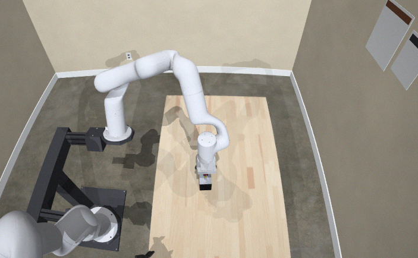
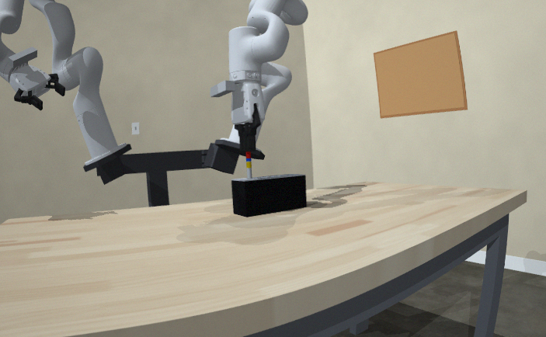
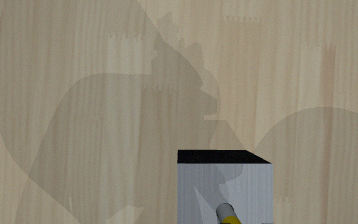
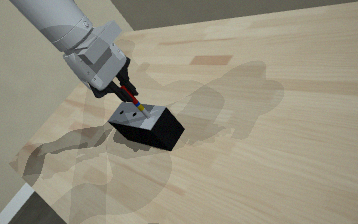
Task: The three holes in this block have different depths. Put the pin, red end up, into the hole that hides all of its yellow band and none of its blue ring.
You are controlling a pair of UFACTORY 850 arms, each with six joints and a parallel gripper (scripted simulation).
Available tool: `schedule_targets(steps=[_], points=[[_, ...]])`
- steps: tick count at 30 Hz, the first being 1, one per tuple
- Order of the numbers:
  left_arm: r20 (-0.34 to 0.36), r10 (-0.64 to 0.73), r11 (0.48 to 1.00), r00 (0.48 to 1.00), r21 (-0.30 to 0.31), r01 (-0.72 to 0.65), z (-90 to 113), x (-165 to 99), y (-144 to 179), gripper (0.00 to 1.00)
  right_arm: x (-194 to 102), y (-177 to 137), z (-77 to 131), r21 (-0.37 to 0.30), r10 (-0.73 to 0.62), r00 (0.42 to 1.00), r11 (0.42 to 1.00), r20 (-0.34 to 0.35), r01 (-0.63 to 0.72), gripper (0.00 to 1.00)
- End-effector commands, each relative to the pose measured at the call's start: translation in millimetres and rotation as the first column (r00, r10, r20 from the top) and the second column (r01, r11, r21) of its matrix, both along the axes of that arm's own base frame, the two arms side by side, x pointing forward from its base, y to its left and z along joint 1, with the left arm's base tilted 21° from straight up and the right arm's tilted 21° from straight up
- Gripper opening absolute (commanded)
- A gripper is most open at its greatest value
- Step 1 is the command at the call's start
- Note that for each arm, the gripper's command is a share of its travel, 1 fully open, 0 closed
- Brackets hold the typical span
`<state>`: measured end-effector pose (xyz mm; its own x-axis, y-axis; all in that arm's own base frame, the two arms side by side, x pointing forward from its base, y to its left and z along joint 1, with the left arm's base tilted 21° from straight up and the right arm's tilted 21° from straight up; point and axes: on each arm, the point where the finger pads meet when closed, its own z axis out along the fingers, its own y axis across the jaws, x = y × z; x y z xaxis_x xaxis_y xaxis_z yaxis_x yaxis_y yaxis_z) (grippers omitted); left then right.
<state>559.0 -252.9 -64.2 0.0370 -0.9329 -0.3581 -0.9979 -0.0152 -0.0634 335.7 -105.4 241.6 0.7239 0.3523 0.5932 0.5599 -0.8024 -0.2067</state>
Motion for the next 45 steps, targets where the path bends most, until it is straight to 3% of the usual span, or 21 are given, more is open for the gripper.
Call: schedule_targets(steps=[1,45], points=[[0.002,0.0,1.0,1.0,-0.001,0.0,0.9,0.7,-0.7,0.0,0.4,-0.2,0.5,-0.001,0.0,1.0,1.0,0.001,0.0,1.0],[0.002,-0.001,1.0,1.0,-0.001,0.001,-3.0,1.2,-0.1,0.0,0.4,-0.2,0.5,-0.001,0.0,1.0,1.0,0.001,0.0,1.0]])
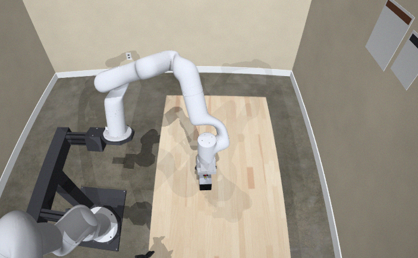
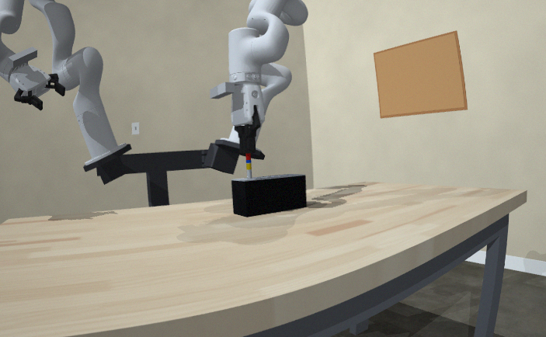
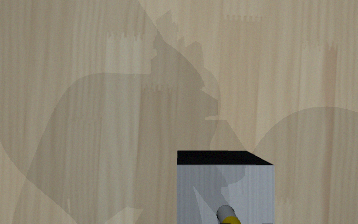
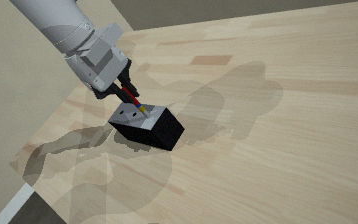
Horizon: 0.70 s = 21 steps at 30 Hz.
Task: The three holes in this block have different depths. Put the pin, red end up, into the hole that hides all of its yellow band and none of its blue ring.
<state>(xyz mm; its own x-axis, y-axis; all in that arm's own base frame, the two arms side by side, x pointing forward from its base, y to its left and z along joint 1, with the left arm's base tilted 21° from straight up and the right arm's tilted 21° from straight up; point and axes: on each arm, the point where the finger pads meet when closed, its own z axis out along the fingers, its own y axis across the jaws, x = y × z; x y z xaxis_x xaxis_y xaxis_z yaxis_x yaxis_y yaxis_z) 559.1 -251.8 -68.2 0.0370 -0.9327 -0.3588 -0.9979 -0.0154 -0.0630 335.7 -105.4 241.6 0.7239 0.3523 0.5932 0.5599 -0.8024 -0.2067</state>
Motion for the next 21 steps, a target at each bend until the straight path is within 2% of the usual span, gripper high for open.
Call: schedule_targets(steps=[1,21], points=[[0.003,-0.001,1.0,1.0,-0.002,0.001,1.0,1.1,-1.2,0.0,0.4,-0.2,0.5,-0.001,0.0,1.0,1.0,0.001,0.0,1.0],[0.002,-0.001,1.0,1.0,-0.002,0.001,-2.6,1.7,0.5,0.0,0.4,-0.2,0.5,-0.001,0.0,1.0,1.0,0.001,0.0,1.0]])
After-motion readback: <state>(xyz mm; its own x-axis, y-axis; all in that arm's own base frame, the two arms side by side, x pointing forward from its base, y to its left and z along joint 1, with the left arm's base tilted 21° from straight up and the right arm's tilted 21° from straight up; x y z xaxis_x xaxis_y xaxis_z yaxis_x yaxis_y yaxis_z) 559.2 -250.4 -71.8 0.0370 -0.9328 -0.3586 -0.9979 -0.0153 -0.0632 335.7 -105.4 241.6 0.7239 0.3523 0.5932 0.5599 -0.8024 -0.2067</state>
